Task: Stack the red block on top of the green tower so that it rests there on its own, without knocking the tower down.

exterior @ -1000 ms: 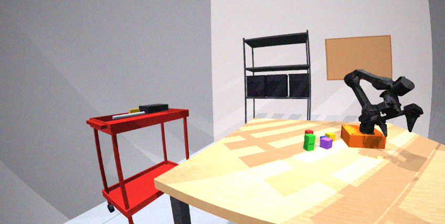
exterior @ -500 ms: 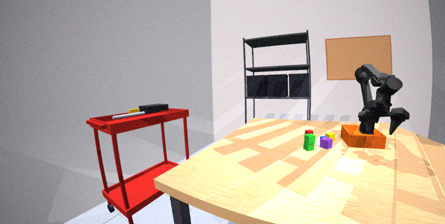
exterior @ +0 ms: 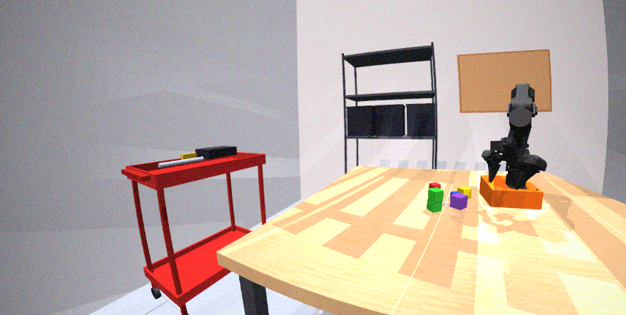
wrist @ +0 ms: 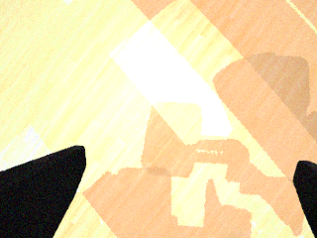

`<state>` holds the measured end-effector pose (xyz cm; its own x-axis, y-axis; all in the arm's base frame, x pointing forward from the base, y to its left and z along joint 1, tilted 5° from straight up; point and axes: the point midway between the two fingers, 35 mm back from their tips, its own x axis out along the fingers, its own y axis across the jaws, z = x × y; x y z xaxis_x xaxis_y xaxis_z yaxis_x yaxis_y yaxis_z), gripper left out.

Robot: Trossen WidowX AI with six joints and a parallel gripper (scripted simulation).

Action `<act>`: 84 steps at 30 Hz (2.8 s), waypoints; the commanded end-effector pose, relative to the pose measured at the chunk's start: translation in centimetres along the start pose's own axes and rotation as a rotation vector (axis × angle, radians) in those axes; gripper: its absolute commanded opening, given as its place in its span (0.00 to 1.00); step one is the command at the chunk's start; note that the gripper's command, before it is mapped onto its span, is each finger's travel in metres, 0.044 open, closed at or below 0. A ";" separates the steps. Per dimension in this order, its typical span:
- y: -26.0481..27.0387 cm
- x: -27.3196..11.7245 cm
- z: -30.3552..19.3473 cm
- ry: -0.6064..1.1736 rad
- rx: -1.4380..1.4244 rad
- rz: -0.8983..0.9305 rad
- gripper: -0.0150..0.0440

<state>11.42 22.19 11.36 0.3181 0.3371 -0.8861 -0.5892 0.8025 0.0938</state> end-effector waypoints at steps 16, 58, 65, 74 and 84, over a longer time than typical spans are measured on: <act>-10.2 1.9 5.2 0.150 -0.004 -0.157 1.00; -37.5 -0.2 -1.7 0.407 0.111 -0.084 1.00; -38.3 -0.3 -2.4 0.409 0.115 -0.074 1.00; -38.7 4.4 -4.6 0.408 0.115 -0.073 1.00; -38.9 5.1 -4.8 0.408 0.115 -0.073 1.00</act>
<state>32.38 -9.82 1.54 0.0240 0.0659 -0.9975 -0.4784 0.8769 0.0464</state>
